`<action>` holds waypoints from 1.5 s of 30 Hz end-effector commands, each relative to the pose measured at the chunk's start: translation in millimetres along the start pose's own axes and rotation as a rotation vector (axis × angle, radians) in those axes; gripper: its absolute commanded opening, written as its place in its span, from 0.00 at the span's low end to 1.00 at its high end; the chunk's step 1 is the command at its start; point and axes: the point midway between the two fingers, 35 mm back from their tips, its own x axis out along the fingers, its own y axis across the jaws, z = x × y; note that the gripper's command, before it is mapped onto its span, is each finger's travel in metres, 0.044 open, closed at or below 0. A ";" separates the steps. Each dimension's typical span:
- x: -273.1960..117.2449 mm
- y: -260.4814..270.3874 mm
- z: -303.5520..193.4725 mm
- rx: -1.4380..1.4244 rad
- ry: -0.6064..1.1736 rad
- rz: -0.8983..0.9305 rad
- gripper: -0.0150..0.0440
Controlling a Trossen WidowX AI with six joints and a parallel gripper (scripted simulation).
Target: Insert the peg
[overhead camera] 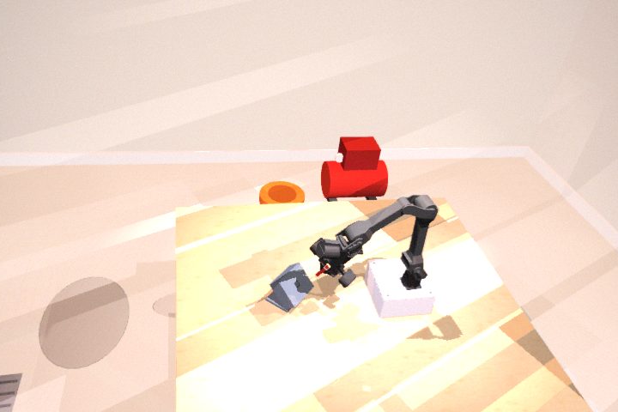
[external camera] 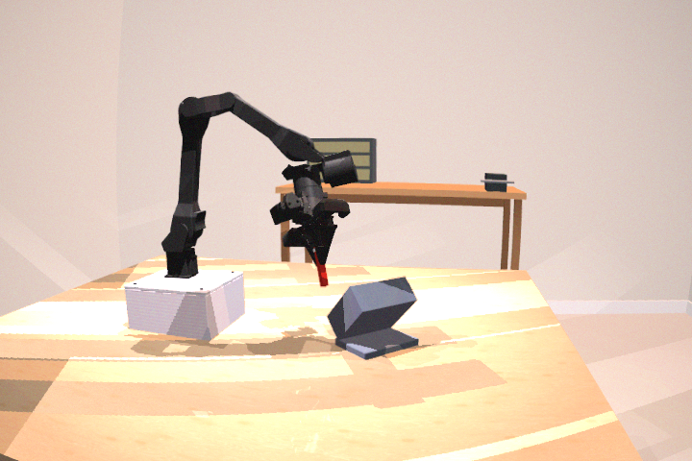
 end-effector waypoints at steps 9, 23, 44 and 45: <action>-9.2 -2.9 -12.1 -0.002 0.017 0.065 0.25; -20.3 -7.6 -25.6 -0.005 0.043 0.134 0.25; -37.7 -15.8 -44.1 -0.002 0.091 0.228 0.25; -37.2 -15.7 -44.3 -0.002 0.091 0.229 0.25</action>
